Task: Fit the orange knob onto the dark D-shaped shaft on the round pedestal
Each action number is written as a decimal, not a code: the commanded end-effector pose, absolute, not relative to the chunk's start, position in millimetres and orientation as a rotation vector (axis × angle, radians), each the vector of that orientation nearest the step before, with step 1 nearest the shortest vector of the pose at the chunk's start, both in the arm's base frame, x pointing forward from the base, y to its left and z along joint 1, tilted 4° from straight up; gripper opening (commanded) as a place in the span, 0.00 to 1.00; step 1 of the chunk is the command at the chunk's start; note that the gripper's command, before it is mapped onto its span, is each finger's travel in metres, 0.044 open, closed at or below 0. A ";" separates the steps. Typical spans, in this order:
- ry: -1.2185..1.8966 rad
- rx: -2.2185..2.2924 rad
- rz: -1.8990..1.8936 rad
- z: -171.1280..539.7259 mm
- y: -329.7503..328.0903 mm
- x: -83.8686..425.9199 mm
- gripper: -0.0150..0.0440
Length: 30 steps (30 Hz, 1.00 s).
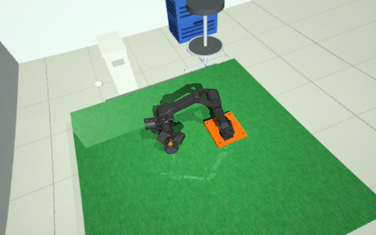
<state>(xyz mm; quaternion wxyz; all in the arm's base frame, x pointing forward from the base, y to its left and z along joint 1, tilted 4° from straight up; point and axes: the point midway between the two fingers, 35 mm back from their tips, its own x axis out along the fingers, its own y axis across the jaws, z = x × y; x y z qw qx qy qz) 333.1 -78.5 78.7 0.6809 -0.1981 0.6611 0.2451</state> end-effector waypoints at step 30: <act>1.477 -0.452 0.550 77.6 -77.9 330.2 0.25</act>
